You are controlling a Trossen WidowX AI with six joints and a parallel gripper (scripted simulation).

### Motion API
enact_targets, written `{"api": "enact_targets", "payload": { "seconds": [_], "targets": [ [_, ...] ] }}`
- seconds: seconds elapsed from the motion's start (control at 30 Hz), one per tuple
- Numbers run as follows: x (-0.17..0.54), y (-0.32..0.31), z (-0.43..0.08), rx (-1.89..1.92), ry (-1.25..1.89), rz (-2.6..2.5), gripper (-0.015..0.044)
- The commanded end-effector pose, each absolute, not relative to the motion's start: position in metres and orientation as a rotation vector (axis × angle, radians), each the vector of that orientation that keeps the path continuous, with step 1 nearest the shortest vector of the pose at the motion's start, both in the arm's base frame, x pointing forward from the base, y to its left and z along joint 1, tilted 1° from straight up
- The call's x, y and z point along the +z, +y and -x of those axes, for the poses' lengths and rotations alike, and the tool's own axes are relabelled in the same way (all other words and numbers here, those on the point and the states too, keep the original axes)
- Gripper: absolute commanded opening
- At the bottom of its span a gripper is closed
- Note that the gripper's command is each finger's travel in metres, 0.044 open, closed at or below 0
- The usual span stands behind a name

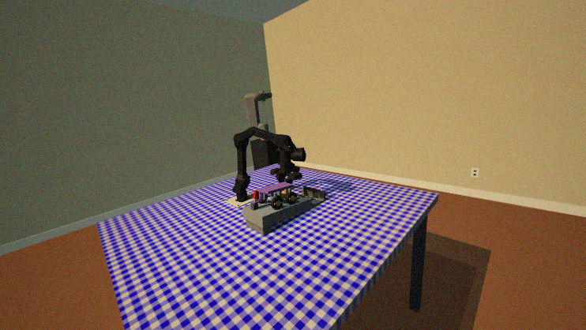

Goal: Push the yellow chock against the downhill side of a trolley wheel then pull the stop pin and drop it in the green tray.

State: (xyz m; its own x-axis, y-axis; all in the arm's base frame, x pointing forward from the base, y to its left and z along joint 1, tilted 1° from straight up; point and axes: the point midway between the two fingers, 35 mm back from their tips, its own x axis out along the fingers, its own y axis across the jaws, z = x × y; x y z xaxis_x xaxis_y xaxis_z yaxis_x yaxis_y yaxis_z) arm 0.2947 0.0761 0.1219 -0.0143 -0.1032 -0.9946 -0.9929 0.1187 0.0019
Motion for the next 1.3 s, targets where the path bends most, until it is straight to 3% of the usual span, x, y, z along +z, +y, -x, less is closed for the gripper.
{"api": "enact_targets", "payload": {
  "seconds": [0.0,0.47,0.6,0.73,1.27],
  "targets": [
    [0.132,0.078,-0.296,1.067,1.342,1.195,0.019],
    [0.178,0.083,-0.296,1.066,1.343,1.198,0.019],
    [0.172,0.082,-0.296,1.071,1.341,1.198,0.0295],
    [0.181,0.072,-0.303,1.066,1.296,1.262,0.019],
    [0.215,-0.06,-0.32,0.967,1.402,1.35,0.019]
  ]
}}
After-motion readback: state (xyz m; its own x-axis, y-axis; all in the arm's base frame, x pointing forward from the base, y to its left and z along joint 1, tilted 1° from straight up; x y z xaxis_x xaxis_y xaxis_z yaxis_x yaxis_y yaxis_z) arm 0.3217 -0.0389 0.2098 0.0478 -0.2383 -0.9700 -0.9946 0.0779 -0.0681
